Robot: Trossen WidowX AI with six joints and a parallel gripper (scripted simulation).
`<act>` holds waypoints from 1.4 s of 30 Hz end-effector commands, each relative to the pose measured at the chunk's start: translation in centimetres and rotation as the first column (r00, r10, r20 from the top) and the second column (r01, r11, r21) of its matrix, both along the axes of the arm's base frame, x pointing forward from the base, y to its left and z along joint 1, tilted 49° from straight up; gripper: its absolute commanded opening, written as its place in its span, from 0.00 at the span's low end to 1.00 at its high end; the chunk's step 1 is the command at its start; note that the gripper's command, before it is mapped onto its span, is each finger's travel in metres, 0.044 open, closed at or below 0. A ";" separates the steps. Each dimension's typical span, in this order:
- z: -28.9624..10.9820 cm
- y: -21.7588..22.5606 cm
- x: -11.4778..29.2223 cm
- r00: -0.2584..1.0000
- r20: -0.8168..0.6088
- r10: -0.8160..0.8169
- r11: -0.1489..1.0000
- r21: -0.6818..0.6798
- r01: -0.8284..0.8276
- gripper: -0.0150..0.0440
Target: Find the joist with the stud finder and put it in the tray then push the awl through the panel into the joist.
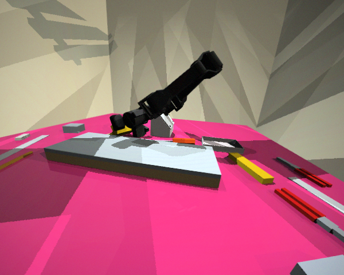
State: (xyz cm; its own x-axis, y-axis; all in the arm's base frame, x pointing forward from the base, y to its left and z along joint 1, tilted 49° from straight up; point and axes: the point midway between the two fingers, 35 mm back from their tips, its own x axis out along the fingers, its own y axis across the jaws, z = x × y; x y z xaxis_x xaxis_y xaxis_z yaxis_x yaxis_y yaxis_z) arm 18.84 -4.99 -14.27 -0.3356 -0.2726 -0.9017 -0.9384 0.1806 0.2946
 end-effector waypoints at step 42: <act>0.3 0.4 0.2 1.000 0.000 -0.001 1.000 0.001 0.001 0.90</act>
State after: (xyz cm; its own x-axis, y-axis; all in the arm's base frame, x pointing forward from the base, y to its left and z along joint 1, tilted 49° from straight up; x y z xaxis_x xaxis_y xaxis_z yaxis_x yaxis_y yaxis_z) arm 19.03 -4.54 -13.98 -0.3356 -0.2714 -0.9020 -0.9383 0.1809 0.2947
